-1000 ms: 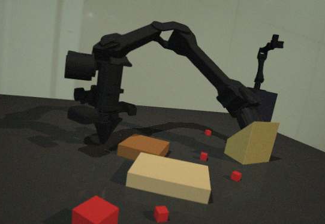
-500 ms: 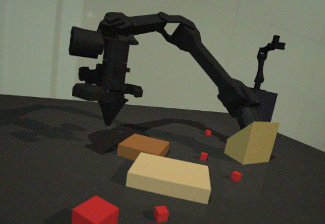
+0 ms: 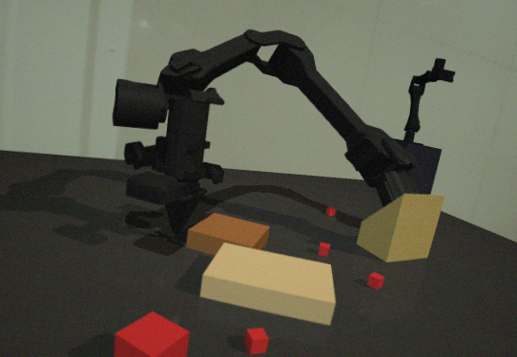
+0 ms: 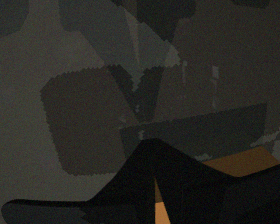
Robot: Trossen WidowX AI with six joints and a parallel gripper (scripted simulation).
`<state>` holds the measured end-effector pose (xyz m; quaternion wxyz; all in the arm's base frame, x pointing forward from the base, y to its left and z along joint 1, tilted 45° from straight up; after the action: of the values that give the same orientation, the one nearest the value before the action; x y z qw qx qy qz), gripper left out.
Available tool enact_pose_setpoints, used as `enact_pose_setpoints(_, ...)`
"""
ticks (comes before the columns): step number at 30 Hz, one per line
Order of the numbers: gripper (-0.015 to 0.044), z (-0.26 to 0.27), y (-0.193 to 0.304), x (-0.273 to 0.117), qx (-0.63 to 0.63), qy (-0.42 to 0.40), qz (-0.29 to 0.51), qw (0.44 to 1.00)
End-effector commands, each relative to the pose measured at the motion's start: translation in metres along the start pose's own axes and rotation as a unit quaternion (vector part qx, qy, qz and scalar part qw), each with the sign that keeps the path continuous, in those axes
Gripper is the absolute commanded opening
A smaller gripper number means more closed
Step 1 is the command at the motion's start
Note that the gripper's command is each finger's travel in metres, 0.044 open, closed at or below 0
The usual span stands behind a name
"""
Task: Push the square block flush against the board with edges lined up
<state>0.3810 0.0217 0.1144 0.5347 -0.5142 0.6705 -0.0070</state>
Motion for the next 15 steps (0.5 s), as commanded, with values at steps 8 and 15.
enact_pose_setpoints(8,0.0000,0.000,0.004,0.006,-0.019,-0.002,-0.003,1.000)
enact_pose_setpoints(15,0.0000,0.000,0.011,0.006,-0.019,-0.003,-0.003,1.000)
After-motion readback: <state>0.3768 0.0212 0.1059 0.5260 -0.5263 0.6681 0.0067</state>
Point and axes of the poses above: the point midway between the two fingers, 35 mm back from their tips, its own x axis out along the fingers, its own z axis across the jaws, y = z × x, the point moved 10 cm from there along -x, back along the fingers, and after that the axes turned 7 degrees about x, right-handed, at the moved point
